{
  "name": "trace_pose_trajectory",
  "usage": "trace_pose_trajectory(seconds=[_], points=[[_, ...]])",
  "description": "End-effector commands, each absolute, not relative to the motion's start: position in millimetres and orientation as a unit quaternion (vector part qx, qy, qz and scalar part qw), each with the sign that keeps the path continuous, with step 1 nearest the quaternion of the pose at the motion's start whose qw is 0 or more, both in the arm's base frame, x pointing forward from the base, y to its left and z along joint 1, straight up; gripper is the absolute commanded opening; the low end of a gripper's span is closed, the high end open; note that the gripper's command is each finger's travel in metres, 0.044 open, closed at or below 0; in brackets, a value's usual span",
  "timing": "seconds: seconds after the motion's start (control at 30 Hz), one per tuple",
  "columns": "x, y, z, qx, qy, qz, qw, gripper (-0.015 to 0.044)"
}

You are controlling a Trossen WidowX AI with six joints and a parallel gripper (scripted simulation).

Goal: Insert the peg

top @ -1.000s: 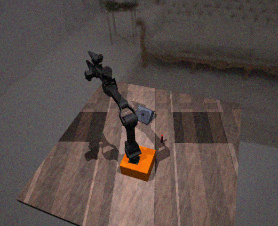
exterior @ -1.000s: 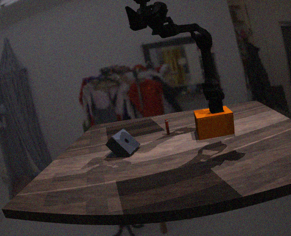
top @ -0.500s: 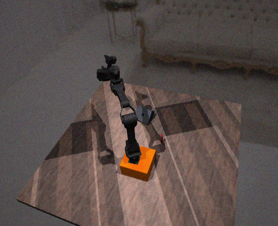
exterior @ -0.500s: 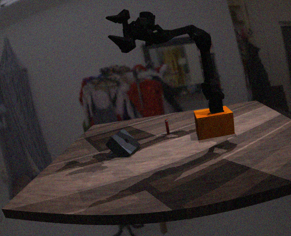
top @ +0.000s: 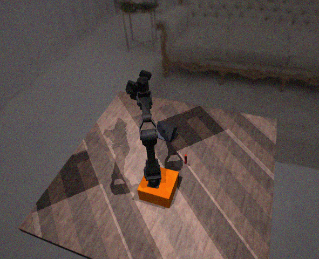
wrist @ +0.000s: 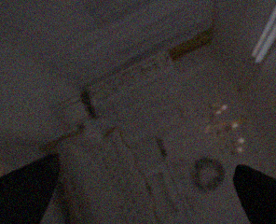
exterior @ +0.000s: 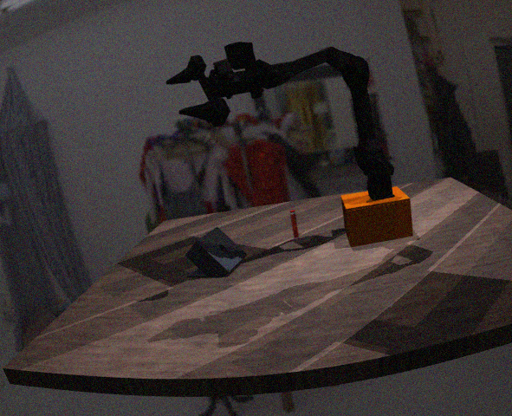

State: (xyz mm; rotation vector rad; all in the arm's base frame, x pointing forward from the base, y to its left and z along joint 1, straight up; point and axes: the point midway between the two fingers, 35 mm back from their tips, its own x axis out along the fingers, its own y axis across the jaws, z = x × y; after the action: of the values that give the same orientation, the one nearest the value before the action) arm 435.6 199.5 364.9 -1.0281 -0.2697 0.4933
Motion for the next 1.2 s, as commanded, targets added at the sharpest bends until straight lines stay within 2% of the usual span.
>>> trace_pose_trajectory(seconds=[0.0, 0.57, 1.17], points=[[447, 178, 338, -0.470, -0.068, 0.232, 0.849, 0.0440], [461, 73, 234, -0.377, 0.174, 0.194, 0.889, 0.0440], [419, -31, 140, -0.232, 0.401, 0.108, 0.880, 0.0440]])
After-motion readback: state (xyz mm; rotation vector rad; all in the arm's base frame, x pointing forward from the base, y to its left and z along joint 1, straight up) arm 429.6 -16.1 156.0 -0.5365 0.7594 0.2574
